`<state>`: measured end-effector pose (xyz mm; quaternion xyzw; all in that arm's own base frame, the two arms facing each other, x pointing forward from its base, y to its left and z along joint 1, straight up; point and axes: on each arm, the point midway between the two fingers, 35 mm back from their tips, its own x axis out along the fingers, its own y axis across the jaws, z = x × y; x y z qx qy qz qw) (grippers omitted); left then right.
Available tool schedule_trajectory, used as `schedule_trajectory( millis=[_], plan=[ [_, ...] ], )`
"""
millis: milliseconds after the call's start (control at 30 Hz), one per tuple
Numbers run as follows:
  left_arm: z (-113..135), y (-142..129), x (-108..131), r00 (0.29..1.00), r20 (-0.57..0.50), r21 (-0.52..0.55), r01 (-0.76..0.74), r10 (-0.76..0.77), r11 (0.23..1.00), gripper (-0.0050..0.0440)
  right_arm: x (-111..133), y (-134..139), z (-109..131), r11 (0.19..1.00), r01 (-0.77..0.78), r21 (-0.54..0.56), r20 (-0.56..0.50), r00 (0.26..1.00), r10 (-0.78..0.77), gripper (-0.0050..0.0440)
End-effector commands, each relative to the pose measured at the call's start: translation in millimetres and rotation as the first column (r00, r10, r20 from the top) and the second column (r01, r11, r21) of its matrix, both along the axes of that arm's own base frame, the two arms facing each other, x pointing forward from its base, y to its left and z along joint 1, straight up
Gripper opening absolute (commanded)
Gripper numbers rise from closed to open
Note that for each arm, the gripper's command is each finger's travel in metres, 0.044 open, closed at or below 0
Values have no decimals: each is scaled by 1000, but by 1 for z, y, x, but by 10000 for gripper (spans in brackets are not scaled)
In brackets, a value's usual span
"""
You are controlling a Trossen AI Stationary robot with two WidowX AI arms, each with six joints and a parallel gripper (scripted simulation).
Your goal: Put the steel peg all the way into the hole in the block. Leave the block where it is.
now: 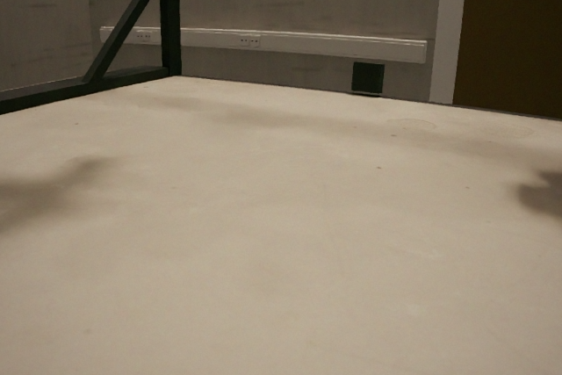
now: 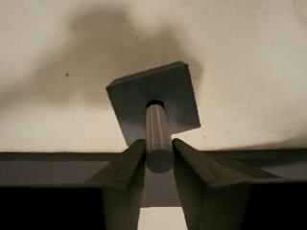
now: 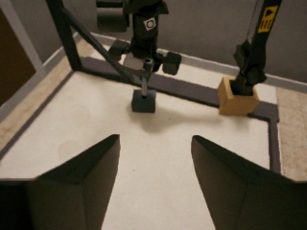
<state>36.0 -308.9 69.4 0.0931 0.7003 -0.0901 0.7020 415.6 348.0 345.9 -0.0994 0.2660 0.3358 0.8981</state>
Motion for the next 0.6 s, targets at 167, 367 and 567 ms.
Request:
schedule_trajectory(
  millis=[167,367,567],
  plan=[
    [10,-4,-1,1000,2,-39,-2,2,999,-50,-4,-4,20,1000,2,27,32,999,-3,200],
    [6,-4,-1,1000,1,-31,-2,2,1000,-50,-4,-4,20,1000,2,27,32,999,-3,200],
    [0,-1,-1,1000,0,-20,-2,2,1000,-50,-4,-4,20,1000,2,27,32,999,-3,200]
  ],
)
